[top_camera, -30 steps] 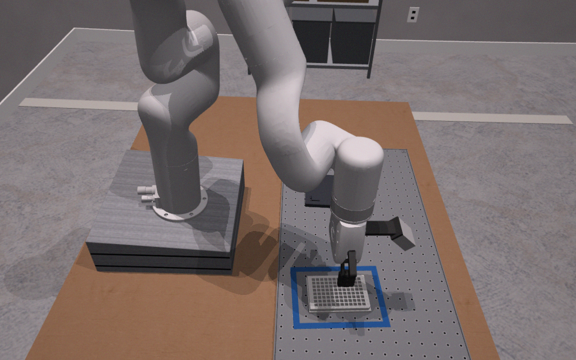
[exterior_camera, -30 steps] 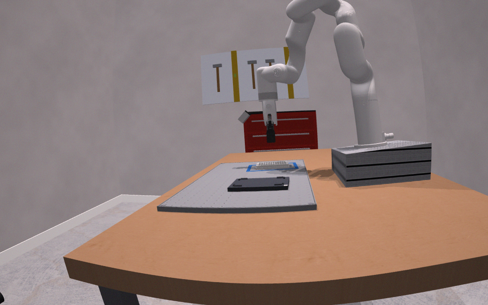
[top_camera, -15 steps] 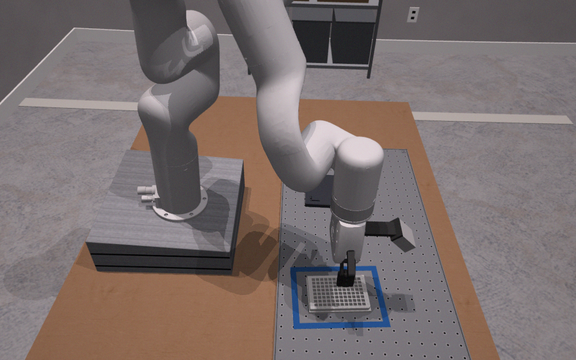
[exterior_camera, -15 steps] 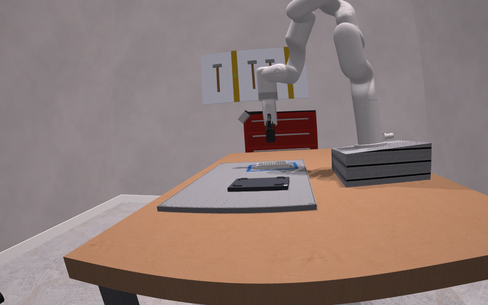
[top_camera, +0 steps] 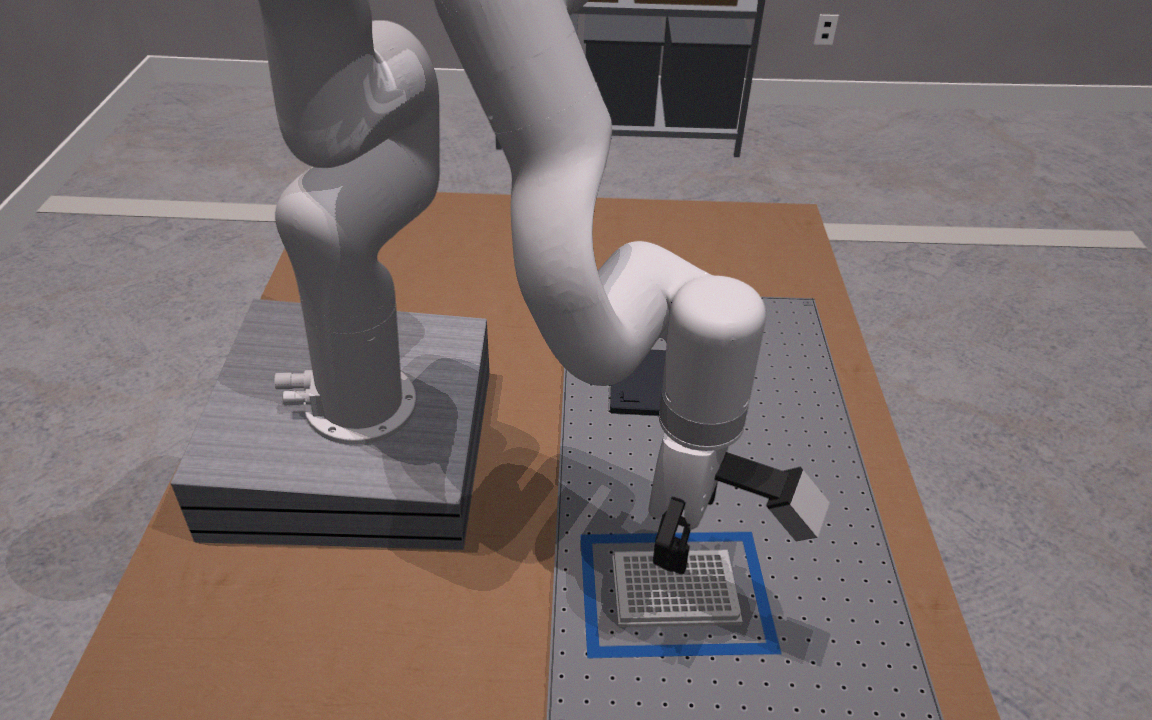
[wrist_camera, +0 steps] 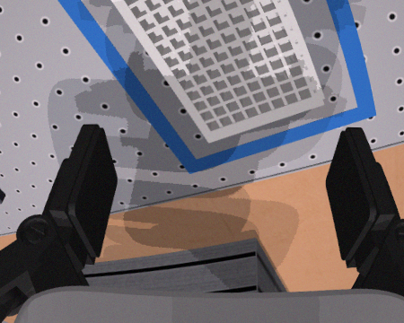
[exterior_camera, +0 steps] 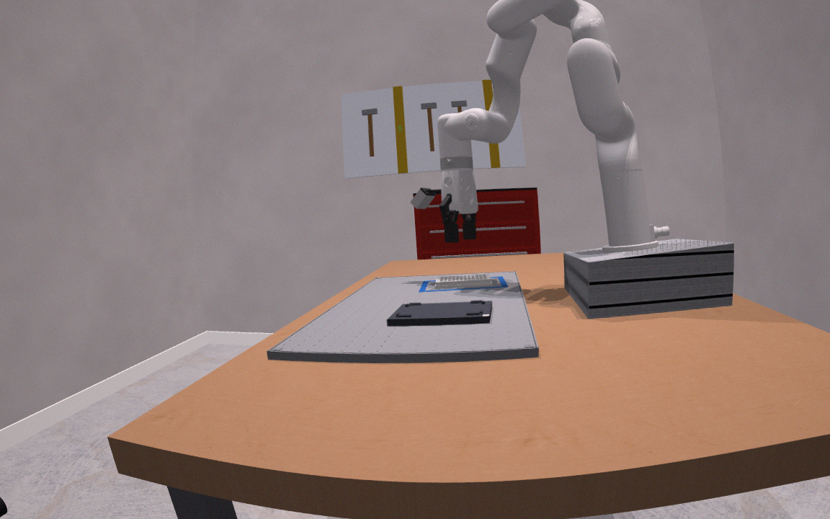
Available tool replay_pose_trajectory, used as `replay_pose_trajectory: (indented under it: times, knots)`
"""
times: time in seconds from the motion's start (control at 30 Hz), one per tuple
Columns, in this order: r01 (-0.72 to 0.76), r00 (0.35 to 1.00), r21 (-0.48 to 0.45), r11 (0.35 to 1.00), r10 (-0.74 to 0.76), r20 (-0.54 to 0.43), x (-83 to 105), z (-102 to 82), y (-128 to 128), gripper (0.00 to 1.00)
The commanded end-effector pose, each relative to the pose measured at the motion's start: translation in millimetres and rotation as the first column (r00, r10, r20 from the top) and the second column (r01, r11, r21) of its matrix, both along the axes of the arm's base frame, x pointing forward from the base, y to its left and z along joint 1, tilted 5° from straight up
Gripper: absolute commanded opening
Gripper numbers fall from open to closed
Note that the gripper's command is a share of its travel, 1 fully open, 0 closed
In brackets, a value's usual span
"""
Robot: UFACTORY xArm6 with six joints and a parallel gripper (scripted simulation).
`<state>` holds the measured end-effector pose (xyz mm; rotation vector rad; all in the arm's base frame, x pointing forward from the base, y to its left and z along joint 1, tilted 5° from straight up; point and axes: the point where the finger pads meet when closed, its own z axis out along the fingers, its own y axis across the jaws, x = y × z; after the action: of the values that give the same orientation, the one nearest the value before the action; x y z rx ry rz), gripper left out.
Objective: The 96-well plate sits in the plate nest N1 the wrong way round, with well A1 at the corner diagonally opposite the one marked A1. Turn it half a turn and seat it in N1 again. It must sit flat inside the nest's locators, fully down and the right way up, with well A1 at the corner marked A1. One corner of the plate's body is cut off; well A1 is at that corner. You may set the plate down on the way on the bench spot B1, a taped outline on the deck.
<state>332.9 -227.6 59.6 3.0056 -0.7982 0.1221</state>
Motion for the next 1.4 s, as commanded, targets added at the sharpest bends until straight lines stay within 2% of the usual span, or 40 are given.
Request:
replay_pose_trajectory:
  times: [0.0, 0.17, 0.37, 0.43, 0.67, 0.93, 1.0, 1.1, 1.23, 1.3, 1.37]
  knots:
    - [0.146, 0.989, -0.007, 0.989, -0.146, 0.001, 1.1, 1.3, -0.7, 1.0]
    - [0.308, 0.951, 0.006, 0.951, -0.308, 0.009, 1.2, 1.3, -0.7, 1.0]
    - [0.49, 0.872, 0.022, 0.872, -0.49, 0.016, 1.2, 1.3, -0.7, 1.0]
    - [0.49, 0.872, 0.022, 0.872, -0.49, 0.016, 1.2, 1.3, -0.7, 1.0]
    - [0.677, 0.735, 0.042, 0.735, -0.678, 0.02, 1.1, 1.3, -0.7, 1.0]
    - [0.845, 0.531, 0.066, 0.531, -0.847, 0.019, 1.2, 1.3, -0.7, 1.0]
    - [0.845, 0.531, 0.066, 0.531, -0.847, 0.019, 1.2, 1.3, -0.7, 1.0]
    - [0.893, 0.444, 0.074, 0.444, -0.896, 0.017, 1.1, 1.3, -0.7, 1.0]
    - [0.895, 0.44, 0.075, 0.44, -0.898, 0.017, 1.2, 1.3, -0.7, 1.0]
    - [0.922, 0.379, 0.08, 0.379, -0.925, 0.015, 1.7, -8.7, -1.3, 1.0]
    - [0.945, 0.317, 0.086, 0.317, -0.948, 0.012, 1.7, -8.7, -1.3, 1.0]
